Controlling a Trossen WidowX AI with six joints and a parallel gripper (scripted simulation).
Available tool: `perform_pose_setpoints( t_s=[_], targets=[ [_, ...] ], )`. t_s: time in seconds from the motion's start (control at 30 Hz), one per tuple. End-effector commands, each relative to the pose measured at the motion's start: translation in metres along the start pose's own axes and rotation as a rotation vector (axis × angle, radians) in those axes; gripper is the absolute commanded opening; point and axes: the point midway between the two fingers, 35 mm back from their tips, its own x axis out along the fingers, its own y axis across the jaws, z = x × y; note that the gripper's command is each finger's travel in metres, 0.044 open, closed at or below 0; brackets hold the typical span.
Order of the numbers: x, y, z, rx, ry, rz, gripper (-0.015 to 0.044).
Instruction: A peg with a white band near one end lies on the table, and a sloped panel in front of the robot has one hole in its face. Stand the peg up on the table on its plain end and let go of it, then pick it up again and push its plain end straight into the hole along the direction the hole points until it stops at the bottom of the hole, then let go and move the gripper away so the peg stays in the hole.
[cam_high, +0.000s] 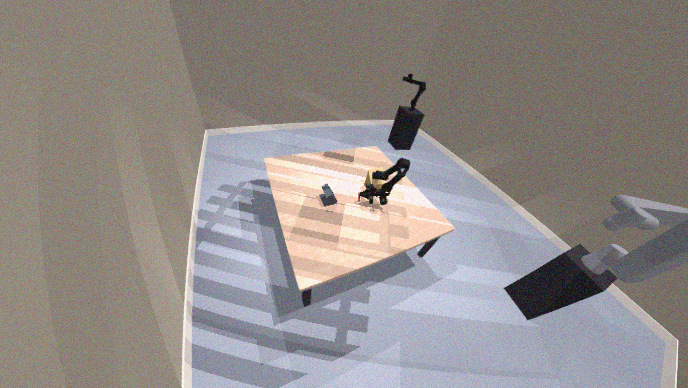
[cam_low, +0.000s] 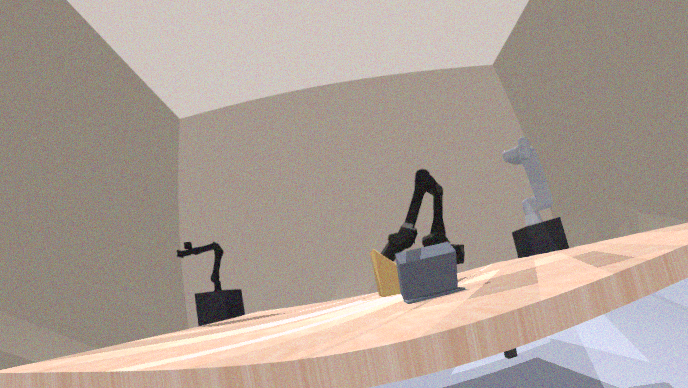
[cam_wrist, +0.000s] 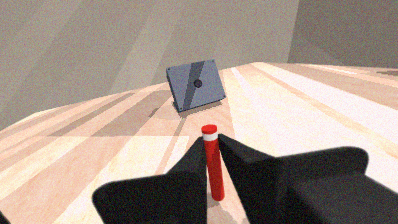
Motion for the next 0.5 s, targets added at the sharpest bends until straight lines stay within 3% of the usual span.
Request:
perform_pose_setpoints(
  t_s=[0.0, 0.47],
  targets=[
    [-0.0027, 0.0027, -0.0006, 0.006, -0.042, 0.006, 0.0049],
    [-0.0017, 0.0015, -0.0035, 0.002, -0.013, 0.004, 0.0049]
  ],
)
